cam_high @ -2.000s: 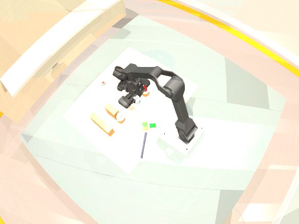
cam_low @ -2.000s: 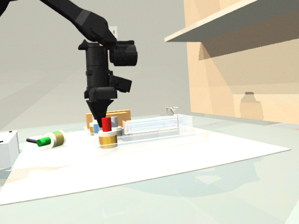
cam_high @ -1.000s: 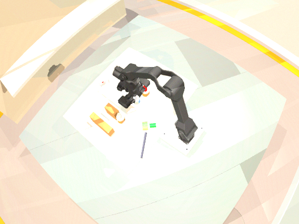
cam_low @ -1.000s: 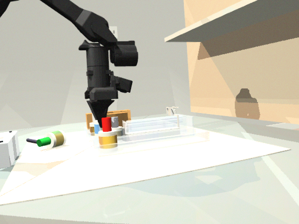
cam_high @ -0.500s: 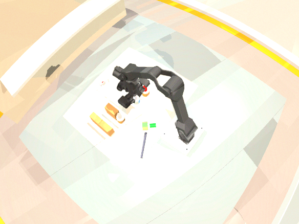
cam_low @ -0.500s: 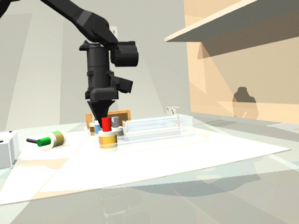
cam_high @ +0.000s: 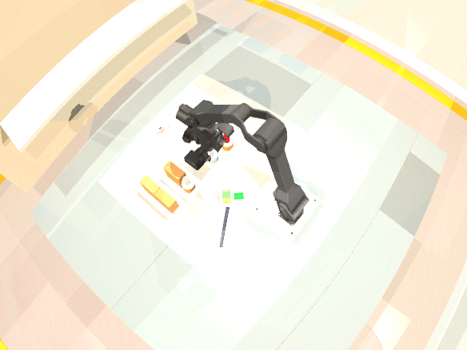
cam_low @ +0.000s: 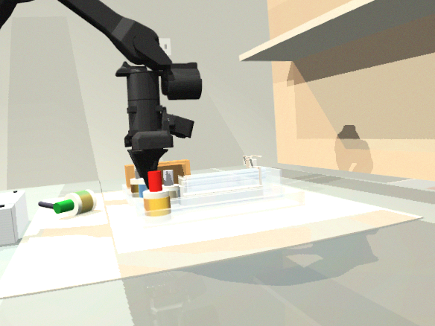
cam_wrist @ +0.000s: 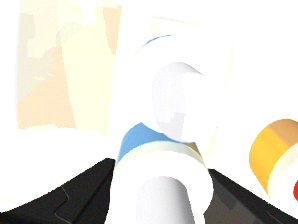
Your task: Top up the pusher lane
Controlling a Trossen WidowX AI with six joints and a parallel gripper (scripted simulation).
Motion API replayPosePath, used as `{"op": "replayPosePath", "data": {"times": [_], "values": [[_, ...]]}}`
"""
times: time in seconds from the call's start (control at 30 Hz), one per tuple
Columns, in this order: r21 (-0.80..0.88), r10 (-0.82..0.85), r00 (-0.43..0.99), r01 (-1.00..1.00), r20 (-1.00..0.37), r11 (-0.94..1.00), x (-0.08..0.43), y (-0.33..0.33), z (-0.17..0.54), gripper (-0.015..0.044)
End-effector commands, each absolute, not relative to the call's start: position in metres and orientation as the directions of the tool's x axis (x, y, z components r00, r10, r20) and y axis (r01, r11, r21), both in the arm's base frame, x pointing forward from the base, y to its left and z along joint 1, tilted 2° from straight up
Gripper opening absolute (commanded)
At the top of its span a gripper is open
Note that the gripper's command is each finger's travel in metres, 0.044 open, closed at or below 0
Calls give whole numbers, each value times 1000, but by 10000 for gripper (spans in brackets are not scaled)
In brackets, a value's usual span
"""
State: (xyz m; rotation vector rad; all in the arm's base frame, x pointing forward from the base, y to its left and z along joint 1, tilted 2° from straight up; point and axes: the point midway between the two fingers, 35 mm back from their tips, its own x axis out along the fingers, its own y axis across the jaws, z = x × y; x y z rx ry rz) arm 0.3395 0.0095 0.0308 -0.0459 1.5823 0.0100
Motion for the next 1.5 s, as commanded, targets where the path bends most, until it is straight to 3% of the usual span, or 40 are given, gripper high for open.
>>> {"op": "replayPosePath", "data": {"times": [0.0, 1.47], "values": [[-27, -27, 10, -36, -1000, 999, 345, 9, 30, 0], [-27, -27, 10, -36, -1000, 999, 342, 8, 15, 0]]}}
